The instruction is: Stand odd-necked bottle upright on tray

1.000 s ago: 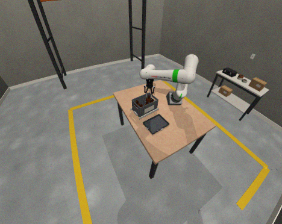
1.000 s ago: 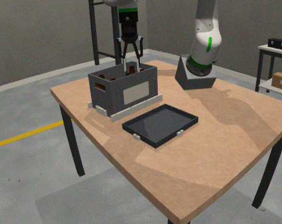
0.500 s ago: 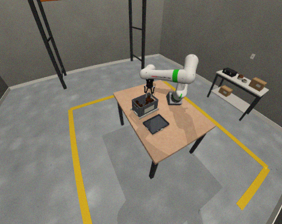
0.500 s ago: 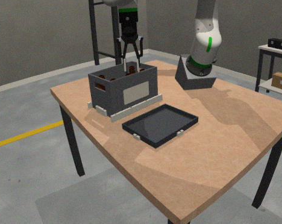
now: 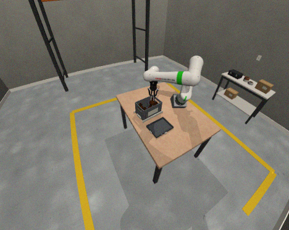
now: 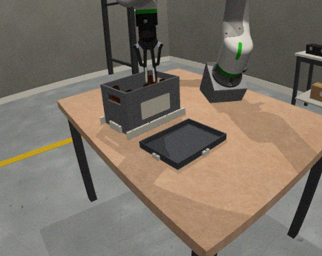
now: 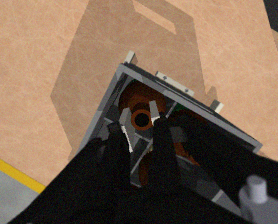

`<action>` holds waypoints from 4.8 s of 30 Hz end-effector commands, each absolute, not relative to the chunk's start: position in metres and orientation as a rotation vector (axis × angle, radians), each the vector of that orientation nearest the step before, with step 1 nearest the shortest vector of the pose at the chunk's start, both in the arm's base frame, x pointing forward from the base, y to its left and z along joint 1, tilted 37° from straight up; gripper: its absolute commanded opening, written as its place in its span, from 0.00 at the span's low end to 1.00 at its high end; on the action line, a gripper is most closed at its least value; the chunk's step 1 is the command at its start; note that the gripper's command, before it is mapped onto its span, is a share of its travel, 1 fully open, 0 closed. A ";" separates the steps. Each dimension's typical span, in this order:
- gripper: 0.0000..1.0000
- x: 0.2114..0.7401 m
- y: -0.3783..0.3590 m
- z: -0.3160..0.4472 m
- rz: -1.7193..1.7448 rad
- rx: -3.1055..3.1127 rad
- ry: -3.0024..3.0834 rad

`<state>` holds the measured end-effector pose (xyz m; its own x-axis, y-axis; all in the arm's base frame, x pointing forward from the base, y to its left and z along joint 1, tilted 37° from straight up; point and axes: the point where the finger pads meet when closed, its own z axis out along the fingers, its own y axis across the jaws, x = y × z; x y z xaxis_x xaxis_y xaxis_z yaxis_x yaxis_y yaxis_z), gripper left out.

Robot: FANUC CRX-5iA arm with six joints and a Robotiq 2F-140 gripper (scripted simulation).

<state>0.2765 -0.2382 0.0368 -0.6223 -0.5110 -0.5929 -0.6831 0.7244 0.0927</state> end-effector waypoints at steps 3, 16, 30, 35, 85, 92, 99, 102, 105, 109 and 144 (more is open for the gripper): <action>0.10 0.276 -0.239 0.037 0.420 -0.905 2.385; 0.10 0.276 -0.239 0.037 0.420 -0.905 2.385; 0.10 0.276 -0.239 0.037 0.420 -0.905 2.385; 0.10 0.276 -0.239 0.037 0.420 -0.905 2.385; 0.44 0.276 -0.239 0.037 0.420 -0.905 2.385; 0.44 0.276 -0.239 0.037 0.420 -0.905 2.385; 0.44 0.275 -0.240 0.039 0.420 -0.905 2.385; 0.44 0.274 -0.242 0.042 0.420 -0.905 2.385; 0.44 0.272 -0.244 0.047 0.420 -0.905 2.385; 0.44 0.269 -0.248 0.054 0.420 -0.905 2.385; 0.10 0.244 -0.278 0.105 0.420 -0.905 2.385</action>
<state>0.2441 -0.2773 0.1047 -0.6222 -0.5109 -0.5932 -0.6832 0.7243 0.0929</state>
